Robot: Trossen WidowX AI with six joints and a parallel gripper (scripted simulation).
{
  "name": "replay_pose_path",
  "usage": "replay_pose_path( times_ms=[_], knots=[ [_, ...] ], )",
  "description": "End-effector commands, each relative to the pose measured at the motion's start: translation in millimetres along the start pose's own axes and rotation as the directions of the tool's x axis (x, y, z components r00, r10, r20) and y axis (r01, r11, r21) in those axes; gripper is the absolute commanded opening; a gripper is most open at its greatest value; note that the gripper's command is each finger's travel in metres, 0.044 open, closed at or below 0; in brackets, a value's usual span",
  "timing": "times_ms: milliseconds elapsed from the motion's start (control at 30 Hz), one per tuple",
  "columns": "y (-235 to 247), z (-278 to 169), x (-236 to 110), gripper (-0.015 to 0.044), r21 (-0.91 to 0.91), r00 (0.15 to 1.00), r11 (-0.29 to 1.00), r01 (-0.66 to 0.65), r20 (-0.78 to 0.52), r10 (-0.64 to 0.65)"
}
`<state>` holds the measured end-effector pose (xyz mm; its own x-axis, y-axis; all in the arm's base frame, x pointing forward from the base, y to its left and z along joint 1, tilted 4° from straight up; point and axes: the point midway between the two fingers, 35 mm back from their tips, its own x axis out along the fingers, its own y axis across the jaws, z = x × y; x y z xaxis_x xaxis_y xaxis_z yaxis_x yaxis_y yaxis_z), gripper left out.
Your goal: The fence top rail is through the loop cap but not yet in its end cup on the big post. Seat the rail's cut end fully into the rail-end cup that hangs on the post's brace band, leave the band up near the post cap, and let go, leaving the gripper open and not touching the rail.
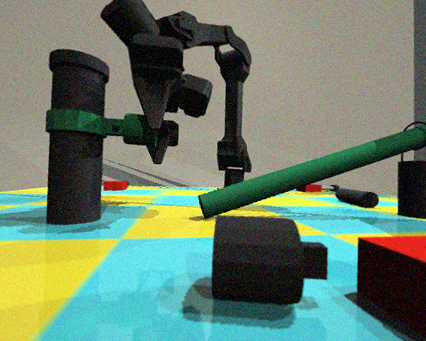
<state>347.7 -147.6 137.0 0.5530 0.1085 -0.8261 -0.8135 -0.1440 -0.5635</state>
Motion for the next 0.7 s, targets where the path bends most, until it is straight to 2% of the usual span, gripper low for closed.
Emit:
replay_pose_path(
  times_ms=[0, 167, 300, 467, 667],
  knots=[
    [-9.4, 12.8, -13.9, 0.0440, -0.002, 1.000, 1.000, 0.008, -0.008, -0.008],
    [-17.2, 31.0, -29.4, 0.0440, 0.002, 1.000, 1.000, 0.008, -0.008, -0.008],
    [-18.2, 31.0, -27.1, 0.0440, 0.006, 1.000, 1.000, 0.011, -0.003, -0.011],
    [-30.4, 56.4, -41.3, 0.0440, 0.336, 1.000, 0.942, 0.003, -0.016, 0.003],
    [-42.2, 91.5, -64.1, 0.0440, 0.727, 0.999, 0.686, 0.018, -0.037, 0.013]
  ],
)
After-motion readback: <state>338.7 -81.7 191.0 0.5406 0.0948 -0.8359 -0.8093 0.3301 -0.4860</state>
